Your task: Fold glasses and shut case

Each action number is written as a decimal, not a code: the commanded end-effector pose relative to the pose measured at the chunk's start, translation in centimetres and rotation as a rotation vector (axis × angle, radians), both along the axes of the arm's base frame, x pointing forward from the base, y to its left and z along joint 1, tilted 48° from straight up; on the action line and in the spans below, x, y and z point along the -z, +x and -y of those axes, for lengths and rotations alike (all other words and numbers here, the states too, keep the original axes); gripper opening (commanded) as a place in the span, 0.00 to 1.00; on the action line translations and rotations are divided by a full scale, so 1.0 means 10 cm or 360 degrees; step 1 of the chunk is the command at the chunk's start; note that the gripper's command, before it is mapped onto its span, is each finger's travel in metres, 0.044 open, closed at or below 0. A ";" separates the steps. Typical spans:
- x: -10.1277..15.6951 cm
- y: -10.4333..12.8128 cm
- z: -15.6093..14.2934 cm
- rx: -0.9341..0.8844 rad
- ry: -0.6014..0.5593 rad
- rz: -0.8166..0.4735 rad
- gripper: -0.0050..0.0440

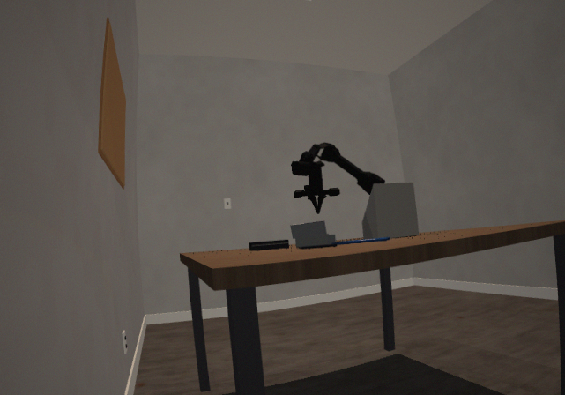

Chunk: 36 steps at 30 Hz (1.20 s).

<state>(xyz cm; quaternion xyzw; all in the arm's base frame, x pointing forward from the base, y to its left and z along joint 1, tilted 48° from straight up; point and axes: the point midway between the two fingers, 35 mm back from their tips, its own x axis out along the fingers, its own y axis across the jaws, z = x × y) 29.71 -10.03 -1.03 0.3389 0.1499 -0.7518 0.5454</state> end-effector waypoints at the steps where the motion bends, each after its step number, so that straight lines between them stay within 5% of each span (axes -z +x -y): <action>1: 0.02 0.05 0.01 -0.0137 0.0041 -0.0164 0.10; 36: 0.08 0.45 0.08 -0.1294 0.0349 -0.1395 0.10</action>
